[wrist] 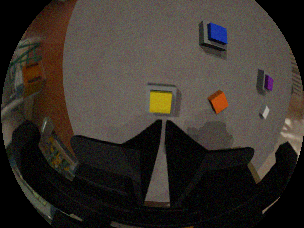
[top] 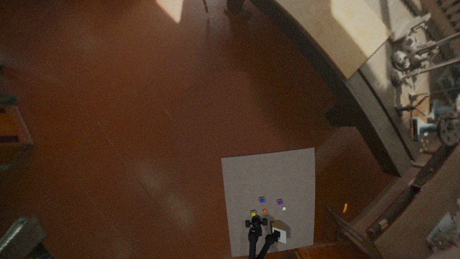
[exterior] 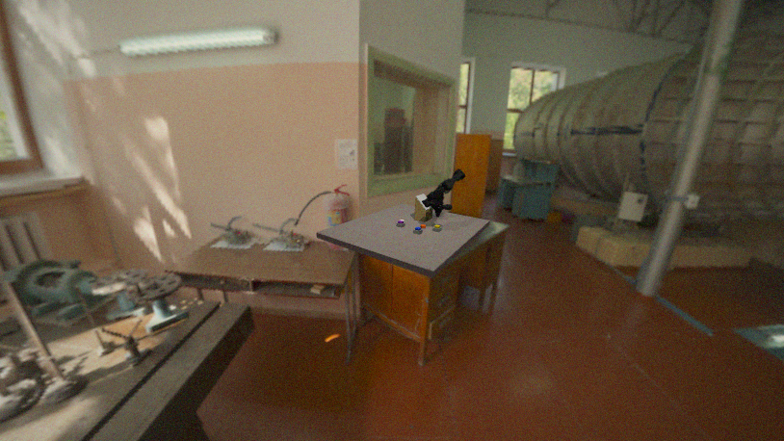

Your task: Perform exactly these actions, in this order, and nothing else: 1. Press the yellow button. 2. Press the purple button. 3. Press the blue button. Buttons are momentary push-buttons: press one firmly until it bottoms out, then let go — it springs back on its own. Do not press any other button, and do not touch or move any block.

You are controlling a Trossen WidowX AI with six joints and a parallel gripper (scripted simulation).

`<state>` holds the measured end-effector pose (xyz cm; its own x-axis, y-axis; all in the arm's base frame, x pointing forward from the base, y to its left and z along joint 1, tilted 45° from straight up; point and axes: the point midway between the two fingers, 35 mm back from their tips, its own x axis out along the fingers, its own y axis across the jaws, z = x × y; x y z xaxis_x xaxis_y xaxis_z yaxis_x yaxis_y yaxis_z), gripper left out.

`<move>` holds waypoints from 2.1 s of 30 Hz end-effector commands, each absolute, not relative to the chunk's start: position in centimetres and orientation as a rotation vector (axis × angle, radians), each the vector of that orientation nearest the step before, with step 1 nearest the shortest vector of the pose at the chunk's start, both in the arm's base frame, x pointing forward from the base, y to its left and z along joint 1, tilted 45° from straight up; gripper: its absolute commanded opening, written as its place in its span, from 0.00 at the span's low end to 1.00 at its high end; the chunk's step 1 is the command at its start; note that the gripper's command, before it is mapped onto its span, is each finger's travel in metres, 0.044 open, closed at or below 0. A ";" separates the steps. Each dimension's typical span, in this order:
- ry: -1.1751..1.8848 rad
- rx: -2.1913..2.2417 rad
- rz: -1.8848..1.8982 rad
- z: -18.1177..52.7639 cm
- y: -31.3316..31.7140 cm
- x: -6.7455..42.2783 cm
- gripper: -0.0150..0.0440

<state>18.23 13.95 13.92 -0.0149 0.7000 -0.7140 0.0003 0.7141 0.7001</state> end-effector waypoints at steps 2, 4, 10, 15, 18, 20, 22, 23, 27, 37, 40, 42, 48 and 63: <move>1.489 0.604 0.625 15.6 12.7 18.1 0.29; 1.489 0.604 0.625 15.6 12.7 18.1 0.29; 1.514 0.626 0.513 13.2 9.9 20.9 0.29; 1.521 0.606 0.498 9.6 5.8 24.5 0.29; 1.520 0.594 0.513 7.1 3.0 26.0 0.29; 1.518 0.589 0.528 5.2 1.2 26.7 0.29; 1.515 0.586 0.546 3.3 -0.7 27.1 0.29; 1.512 0.586 0.555 2.3 -1.7 27.2 0.29; 1.496 0.589 0.598 -1.6 -5.0 26.9 0.29; 1.487 0.592 0.615 -3.3 -5.9 26.6 0.29; 1.487 0.593 0.616 -6.6 -2.7 26.6 0.29; 1.486 0.594 0.618 -7.5 -1.8 26.5 0.29; 1.486 0.594 0.618 -7.5 -1.7 26.5 0.29; 1.486 0.595 0.618 -9.2 -0.1 26.5 0.29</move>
